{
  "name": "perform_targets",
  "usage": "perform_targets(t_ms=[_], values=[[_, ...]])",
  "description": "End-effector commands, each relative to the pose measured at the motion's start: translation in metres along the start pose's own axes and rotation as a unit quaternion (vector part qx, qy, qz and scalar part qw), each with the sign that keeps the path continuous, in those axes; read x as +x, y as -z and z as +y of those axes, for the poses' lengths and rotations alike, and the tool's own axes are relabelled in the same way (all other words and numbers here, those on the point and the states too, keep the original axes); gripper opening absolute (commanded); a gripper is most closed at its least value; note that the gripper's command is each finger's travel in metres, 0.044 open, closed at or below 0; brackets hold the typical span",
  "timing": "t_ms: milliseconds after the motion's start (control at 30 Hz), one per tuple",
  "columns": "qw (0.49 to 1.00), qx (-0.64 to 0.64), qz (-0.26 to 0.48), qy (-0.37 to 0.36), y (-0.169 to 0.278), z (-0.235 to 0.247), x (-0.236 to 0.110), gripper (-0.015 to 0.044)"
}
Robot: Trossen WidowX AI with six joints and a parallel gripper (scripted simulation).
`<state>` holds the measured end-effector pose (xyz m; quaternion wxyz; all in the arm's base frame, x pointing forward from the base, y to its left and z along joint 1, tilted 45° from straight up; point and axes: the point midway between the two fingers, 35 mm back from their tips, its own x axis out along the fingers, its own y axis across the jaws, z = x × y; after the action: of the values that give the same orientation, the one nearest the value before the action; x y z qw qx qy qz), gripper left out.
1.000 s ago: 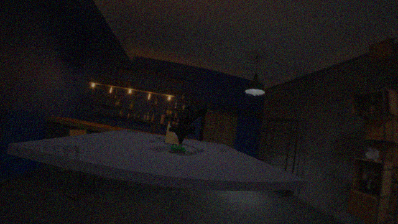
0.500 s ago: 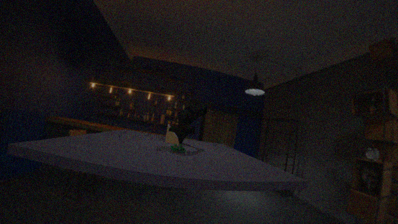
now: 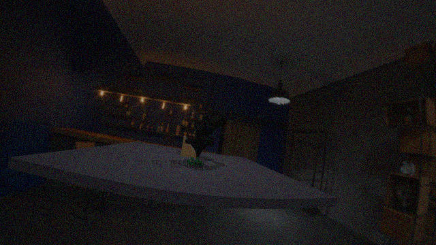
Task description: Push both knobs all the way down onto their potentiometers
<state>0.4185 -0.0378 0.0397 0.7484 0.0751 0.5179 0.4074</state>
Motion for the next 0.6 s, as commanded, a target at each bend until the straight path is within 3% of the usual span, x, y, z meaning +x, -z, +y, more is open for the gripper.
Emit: perform_targets(t_ms=[0,433,567], values=[[1.000,-0.009,0.004,-0.007,-0.002,0.001,0.003,0.0000],[1.000,-0.009,0.004,-0.007,-0.002,0.001,-0.017,0.0000],[1.000,-0.007,0.004,-0.007,-0.002,0.001,-0.012,0.0105]])
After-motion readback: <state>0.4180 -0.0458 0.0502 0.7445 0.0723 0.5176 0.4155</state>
